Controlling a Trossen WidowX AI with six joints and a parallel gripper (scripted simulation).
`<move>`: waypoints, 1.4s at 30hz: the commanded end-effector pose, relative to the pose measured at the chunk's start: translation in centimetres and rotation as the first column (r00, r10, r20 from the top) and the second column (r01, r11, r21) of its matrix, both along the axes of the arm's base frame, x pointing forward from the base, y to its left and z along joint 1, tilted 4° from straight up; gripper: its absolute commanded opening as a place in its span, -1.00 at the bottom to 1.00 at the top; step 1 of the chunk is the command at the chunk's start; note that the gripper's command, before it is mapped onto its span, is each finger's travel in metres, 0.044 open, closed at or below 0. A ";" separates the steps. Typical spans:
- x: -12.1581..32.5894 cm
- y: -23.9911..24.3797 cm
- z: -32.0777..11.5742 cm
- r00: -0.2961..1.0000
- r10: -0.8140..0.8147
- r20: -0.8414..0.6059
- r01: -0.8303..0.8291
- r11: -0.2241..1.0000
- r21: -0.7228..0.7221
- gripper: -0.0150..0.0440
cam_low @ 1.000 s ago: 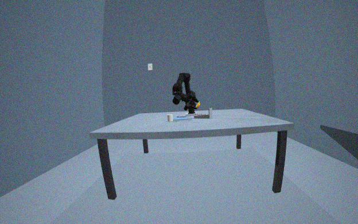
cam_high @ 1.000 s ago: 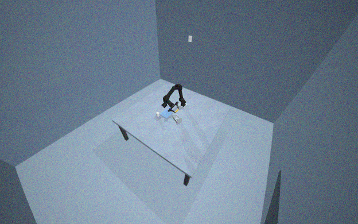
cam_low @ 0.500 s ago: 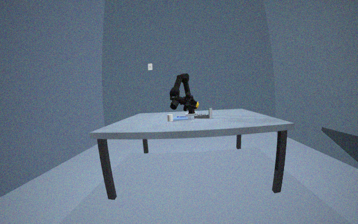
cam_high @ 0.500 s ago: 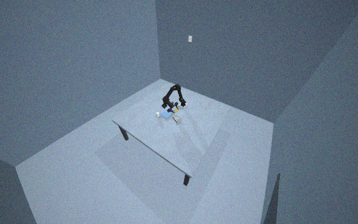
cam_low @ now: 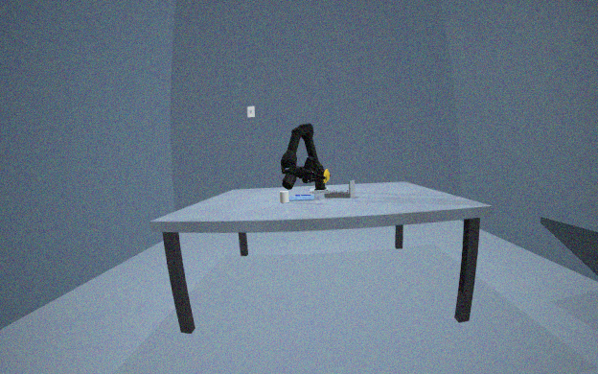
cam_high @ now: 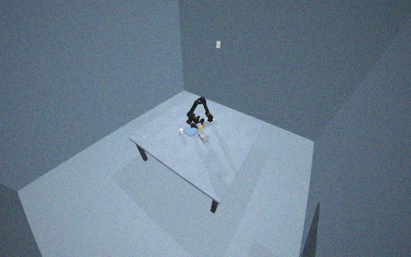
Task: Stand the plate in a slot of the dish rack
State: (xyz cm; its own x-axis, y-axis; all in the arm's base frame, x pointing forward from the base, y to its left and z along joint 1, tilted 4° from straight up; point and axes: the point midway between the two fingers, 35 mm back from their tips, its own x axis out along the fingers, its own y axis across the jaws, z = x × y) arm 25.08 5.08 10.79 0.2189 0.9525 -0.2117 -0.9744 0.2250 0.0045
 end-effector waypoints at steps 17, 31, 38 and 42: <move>0.5 0.1 -1.6 0.994 -0.044 0.095 0.042 0.999 0.026 -0.49; 1.0 1.5 -3.1 0.994 -0.041 0.100 0.039 0.999 0.019 -0.49; 1.2 2.3 -3.2 0.995 -0.040 0.094 0.038 0.999 0.016 -0.49; 1.3 2.8 -3.2 0.995 -0.039 0.092 0.038 0.999 0.015 -0.49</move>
State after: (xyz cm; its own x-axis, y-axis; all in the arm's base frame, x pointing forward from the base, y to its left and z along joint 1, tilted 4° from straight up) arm 26.33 7.53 7.38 0.2725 0.9449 -0.1812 -0.9618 0.2625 -0.0774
